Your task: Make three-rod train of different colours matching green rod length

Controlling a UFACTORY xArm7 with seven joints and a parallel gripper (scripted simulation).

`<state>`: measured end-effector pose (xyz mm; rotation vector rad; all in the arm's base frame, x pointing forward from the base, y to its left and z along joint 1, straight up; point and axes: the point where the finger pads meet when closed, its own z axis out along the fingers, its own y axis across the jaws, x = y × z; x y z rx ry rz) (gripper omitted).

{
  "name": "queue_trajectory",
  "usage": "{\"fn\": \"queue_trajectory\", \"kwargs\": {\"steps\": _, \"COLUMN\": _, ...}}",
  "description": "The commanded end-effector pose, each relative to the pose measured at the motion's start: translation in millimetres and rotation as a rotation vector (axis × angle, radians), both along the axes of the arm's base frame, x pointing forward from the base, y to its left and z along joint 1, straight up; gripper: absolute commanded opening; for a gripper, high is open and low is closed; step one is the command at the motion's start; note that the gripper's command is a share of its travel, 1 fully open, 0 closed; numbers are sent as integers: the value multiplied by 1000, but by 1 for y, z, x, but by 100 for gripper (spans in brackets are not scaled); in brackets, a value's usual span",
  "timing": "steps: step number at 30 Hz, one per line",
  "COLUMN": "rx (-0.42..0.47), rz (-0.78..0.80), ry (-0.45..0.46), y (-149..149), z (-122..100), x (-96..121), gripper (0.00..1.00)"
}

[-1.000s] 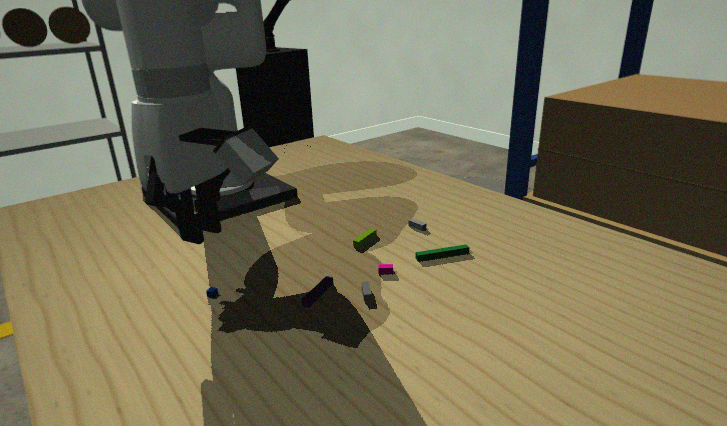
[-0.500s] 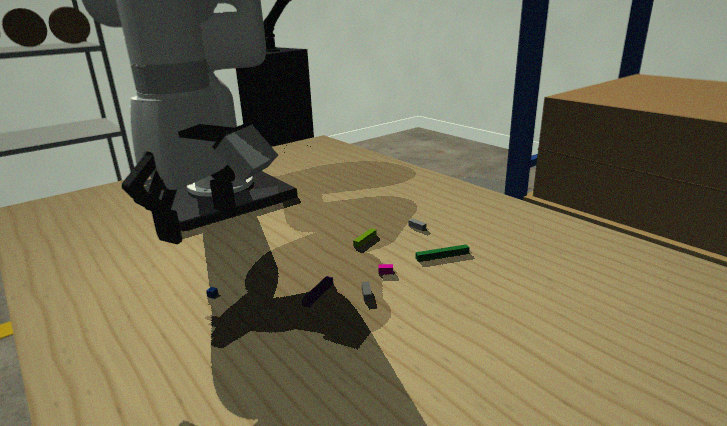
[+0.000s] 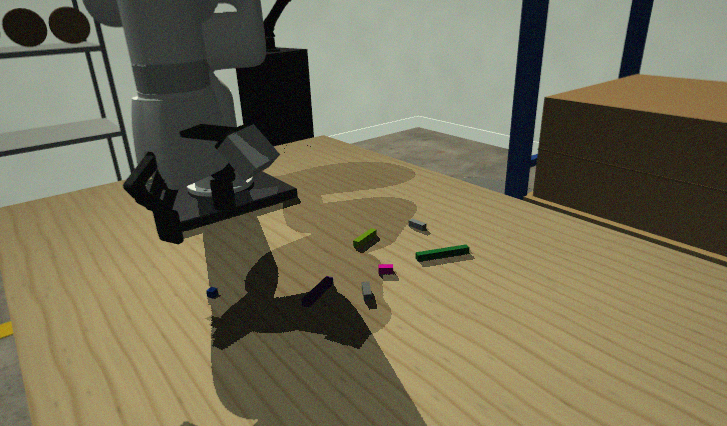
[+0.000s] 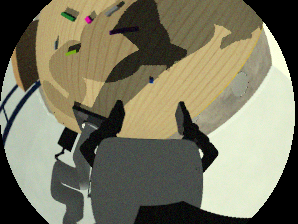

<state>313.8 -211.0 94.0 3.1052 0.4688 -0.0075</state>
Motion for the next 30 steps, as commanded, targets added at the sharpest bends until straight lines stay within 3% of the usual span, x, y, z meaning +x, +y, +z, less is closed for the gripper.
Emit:
{"fn": "queue_trajectory", "kwargs": {"steps": 1, "rx": -2, "rz": 16, "ry": -3, "y": 0, "z": 1, "x": 2, "gripper": 100}}
{"fn": "queue_trajectory", "kwargs": {"steps": 16, "rx": -7, "rz": 487, "ry": 2, "y": 17, "z": 0, "x": 25, "gripper": 100}}
{"fn": "queue_trajectory", "kwargs": {"steps": 18, "rx": -7, "rz": 487, "ry": 2, "y": 17, "z": 0, "x": 25, "gripper": 100}}
{"fn": "queue_trajectory", "kwargs": {"steps": 20, "rx": -8, "rz": 608, "ry": 4, "y": 22, "z": -1, "x": 30, "gripper": 100}}
{"fn": "queue_trajectory", "kwargs": {"steps": 30, "rx": -9, "rz": 925, "ry": 8, "y": 35, "z": -2, "x": 45, "gripper": 100}}
